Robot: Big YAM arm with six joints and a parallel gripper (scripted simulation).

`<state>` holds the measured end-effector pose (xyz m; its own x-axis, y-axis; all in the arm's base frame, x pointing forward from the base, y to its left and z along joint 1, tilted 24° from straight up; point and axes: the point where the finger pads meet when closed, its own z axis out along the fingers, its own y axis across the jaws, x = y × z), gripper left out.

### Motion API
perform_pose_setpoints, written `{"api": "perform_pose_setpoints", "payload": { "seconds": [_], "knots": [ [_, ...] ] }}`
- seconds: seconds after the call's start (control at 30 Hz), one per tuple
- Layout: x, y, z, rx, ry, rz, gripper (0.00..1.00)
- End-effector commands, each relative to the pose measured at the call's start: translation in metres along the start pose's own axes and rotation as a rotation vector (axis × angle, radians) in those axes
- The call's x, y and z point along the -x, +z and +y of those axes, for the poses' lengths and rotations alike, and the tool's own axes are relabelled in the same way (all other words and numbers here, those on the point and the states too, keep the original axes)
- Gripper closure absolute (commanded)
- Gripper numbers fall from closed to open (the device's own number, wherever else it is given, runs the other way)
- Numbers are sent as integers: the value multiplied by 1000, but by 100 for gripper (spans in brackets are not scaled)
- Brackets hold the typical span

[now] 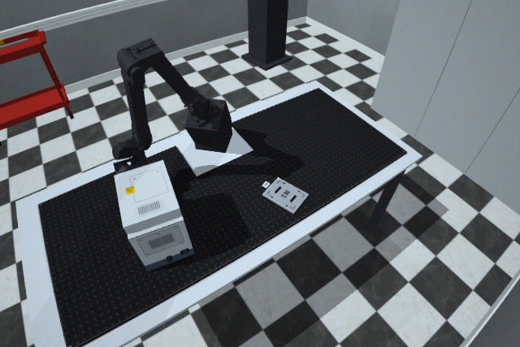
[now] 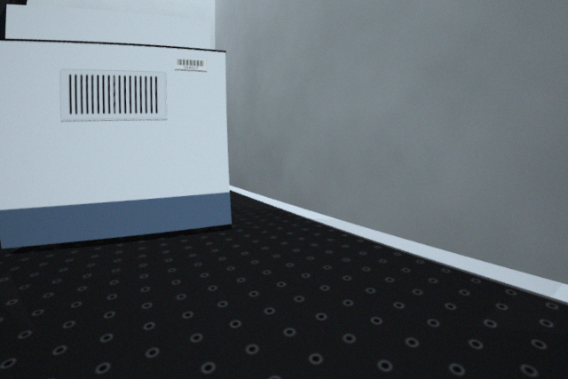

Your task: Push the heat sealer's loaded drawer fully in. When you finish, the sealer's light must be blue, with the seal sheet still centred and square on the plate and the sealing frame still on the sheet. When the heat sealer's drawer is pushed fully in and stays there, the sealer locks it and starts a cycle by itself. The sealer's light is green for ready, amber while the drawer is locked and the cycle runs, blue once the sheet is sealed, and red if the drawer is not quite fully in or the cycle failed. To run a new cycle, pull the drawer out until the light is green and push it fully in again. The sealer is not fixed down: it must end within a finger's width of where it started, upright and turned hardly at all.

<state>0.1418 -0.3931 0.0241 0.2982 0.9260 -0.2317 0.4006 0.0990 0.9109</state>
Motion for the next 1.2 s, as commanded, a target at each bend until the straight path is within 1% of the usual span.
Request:
{"api": "perform_pose_setpoints", "payload": {
  "seconds": [0.0,0.2,1.17],
  "knots": [
    [4,25,23,24,-37,23,100],
    [2,32,25,22,-28,27,100],
    [1,33,24,21,-25,28,100]
  ]
}}
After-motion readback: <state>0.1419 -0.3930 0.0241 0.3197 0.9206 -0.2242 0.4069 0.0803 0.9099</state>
